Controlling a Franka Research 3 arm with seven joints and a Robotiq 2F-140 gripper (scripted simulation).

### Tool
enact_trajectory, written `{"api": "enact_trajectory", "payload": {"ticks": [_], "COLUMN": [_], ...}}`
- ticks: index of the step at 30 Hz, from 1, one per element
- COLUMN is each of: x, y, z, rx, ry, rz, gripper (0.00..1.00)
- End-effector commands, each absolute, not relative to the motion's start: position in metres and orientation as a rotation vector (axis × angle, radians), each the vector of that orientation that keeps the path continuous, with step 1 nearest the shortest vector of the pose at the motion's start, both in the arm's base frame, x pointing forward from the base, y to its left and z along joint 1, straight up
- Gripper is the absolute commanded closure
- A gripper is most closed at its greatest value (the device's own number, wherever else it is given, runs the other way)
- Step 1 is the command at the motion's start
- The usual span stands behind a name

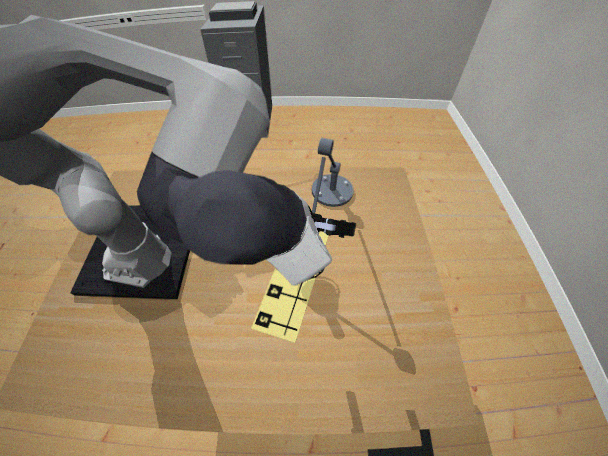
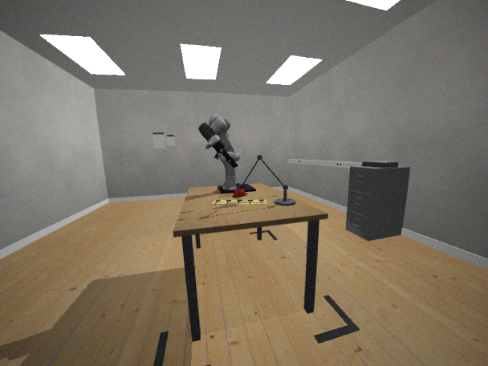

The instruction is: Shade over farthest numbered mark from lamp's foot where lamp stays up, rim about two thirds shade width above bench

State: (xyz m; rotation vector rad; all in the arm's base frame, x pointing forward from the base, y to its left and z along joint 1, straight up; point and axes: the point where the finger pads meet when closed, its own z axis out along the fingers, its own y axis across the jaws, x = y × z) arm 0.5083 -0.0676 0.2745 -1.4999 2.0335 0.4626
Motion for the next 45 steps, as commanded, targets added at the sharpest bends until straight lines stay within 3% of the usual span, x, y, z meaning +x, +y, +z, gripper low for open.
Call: {"api": "enact_trajectory", "payload": {"ticks": [1,45], "x": [0.508,0.507], "y": [-0.068,-0.03], "z": [0.275,0.264], "rx": [-1.5,-1.572], "ry": [2.033,2.234], "rz": [0.462,0.364], "gripper": [0.0,0.0]}}
